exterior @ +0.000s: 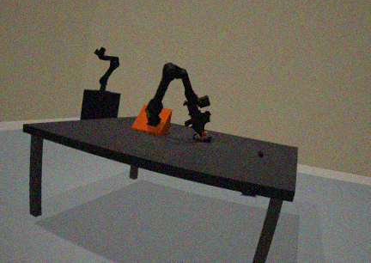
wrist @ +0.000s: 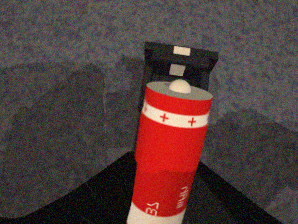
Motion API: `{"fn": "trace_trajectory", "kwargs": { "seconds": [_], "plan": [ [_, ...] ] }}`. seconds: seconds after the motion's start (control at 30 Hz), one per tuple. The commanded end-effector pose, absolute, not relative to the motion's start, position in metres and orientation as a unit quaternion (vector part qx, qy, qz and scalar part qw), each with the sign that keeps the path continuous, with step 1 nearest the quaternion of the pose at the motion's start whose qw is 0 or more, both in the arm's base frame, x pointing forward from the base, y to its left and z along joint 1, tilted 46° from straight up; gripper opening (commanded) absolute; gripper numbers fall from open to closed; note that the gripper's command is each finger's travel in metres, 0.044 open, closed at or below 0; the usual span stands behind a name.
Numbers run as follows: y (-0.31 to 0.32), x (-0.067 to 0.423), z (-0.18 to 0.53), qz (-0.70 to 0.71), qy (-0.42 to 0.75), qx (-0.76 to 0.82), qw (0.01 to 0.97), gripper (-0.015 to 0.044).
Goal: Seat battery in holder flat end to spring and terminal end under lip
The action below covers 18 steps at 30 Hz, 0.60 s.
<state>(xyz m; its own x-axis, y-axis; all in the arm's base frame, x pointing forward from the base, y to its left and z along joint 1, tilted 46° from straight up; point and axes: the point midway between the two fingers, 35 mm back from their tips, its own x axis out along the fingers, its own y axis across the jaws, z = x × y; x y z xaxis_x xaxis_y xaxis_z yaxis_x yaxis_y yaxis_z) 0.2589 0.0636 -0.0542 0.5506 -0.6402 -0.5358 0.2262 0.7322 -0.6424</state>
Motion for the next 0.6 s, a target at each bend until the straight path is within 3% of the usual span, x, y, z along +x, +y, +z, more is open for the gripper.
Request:
{"fn": "trace_trajectory", "kwargs": {
  "seconds": [0.0, 0.57],
  "plan": [
    [0.0612, 0.2559, -0.0574, -0.256, 0.414, -0.261, 0.834, 0.0075],
    [0.0596, 0.263, -0.062, -0.271, 0.464, -0.245, 0.807, 0.0075]
  ]
}}
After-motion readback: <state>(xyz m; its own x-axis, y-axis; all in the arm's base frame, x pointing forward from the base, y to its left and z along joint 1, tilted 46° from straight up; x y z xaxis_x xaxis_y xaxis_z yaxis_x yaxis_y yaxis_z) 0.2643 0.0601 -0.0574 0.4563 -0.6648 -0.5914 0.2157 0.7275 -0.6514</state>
